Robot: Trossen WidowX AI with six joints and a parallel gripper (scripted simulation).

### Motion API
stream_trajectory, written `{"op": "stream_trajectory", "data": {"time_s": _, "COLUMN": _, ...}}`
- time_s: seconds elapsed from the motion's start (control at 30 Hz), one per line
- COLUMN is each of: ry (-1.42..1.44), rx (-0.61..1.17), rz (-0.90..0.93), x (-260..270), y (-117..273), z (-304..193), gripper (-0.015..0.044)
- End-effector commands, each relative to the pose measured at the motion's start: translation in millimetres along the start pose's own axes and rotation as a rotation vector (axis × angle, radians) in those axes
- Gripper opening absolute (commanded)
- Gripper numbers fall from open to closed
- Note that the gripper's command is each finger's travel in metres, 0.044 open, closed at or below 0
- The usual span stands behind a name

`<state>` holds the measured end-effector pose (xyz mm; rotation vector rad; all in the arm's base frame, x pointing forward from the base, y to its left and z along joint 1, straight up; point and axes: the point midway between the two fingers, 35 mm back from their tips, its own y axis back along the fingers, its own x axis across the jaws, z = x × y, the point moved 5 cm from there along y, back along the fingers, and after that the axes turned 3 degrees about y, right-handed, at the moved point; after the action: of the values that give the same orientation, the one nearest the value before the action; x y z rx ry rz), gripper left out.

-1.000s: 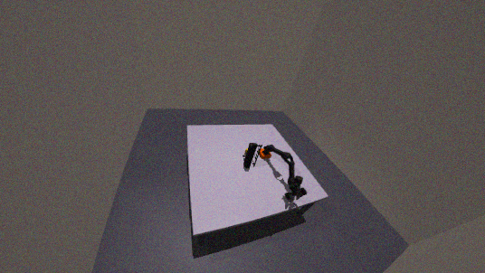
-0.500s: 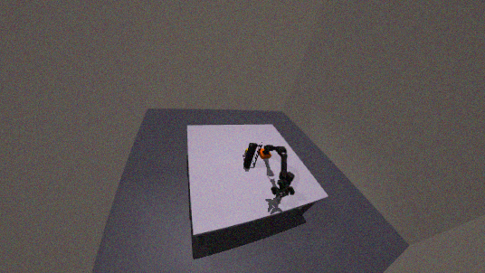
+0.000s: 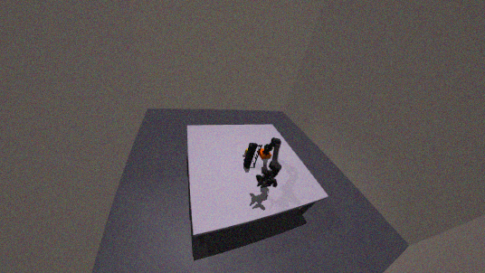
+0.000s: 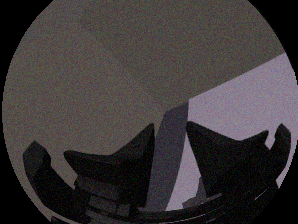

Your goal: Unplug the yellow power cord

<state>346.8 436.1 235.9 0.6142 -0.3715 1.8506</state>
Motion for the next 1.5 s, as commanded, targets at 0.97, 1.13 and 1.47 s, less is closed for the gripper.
{"op": "stream_trajectory", "data": {"time_s": 0.97, "ry": 0.030, "rx": 0.159, "rz": -0.636, "x": -269.1, "y": 46.1, "z": 239.9, "gripper": 0.0160}}
{"op": "stream_trajectory", "data": {"time_s": 1.13, "ry": 0.023, "rx": 0.194, "rz": -0.663, "x": -284.5, "y": 63.0, "z": 245.0, "gripper": 0.0160}}
{"op": "stream_trajectory", "data": {"time_s": 1.47, "ry": -0.586, "rx": 0.347, "rz": -1.117, "x": -363.0, "y": 161.8, "z": 219.3, "gripper": 0.0160}}
